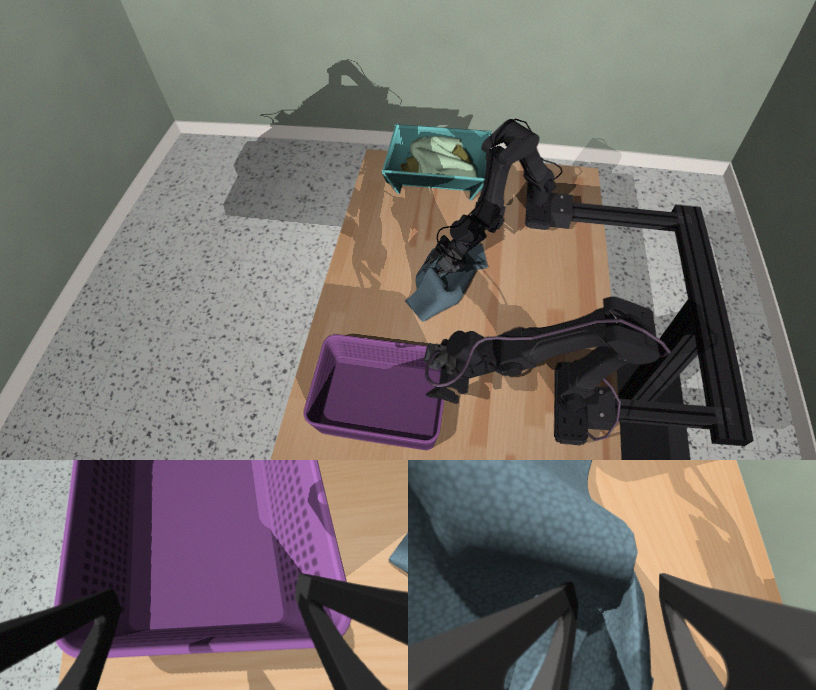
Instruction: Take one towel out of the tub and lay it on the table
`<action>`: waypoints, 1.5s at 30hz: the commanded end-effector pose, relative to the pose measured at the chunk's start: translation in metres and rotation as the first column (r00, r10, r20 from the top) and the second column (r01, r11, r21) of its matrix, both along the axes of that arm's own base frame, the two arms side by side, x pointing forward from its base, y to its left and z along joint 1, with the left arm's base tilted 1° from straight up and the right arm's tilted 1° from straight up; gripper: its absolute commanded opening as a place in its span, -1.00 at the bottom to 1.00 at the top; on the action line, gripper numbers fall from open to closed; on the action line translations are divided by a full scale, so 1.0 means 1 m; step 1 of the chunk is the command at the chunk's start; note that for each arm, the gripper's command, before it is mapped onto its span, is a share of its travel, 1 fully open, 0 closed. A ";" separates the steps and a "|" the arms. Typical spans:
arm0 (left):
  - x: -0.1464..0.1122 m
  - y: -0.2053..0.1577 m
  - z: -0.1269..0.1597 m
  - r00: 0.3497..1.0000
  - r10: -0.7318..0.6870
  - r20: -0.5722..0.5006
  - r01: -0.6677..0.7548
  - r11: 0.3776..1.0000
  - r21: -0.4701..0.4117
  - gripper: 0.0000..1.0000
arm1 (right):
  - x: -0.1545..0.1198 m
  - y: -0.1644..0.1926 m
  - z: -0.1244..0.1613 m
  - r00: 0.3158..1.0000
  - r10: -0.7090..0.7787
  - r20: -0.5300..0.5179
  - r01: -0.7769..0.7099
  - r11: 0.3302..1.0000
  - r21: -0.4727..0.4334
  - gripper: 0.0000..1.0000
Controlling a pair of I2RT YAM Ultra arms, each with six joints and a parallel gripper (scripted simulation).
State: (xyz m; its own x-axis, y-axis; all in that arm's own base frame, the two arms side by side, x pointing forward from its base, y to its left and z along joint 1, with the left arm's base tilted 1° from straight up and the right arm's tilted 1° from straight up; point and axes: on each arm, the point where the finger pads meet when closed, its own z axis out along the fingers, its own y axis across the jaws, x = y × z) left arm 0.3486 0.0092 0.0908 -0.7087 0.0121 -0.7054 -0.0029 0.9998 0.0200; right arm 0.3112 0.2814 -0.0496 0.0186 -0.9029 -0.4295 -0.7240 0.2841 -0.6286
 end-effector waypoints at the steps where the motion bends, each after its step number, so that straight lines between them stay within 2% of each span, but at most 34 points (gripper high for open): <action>1: 0.003 -0.001 0.005 1.000 -0.003 0.016 0.003 1.000 -0.001 1.00 | 0.005 0.007 0.009 1.000 0.002 0.019 -0.003 1.000 0.022 -0.08; 13: 0.003 -0.001 0.005 1.000 -0.003 0.016 0.003 1.000 -0.001 1.00 | 0.005 0.007 0.009 1.000 0.002 0.019 -0.003 1.000 0.022 -0.08; 14: 0.003 -0.001 0.005 1.000 -0.003 0.016 0.003 1.000 -0.001 1.00 | 0.010 0.014 0.023 0.999 0.004 0.034 -0.006 0.999 0.044 -0.08; 26: 0.003 -0.001 0.005 1.000 -0.003 0.016 0.003 1.000 -0.001 1.00 | 0.007 0.016 0.056 0.999 0.005 0.036 -0.006 0.999 0.045 -0.08; 45: 0.003 -0.001 0.005 1.000 -0.003 0.016 0.003 1.000 -0.001 1.00 | 0.005 0.016 0.098 0.999 0.002 0.037 -0.004 0.999 0.046 -0.08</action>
State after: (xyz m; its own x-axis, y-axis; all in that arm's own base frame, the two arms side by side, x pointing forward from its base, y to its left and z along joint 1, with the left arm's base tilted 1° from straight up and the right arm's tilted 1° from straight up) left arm 0.3486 0.0092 0.0908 -0.7087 0.0121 -0.7054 -0.0029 0.9998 0.0200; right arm 0.3143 0.2859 0.0283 0.0282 -0.8929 -0.4495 -0.7118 0.2977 -0.6361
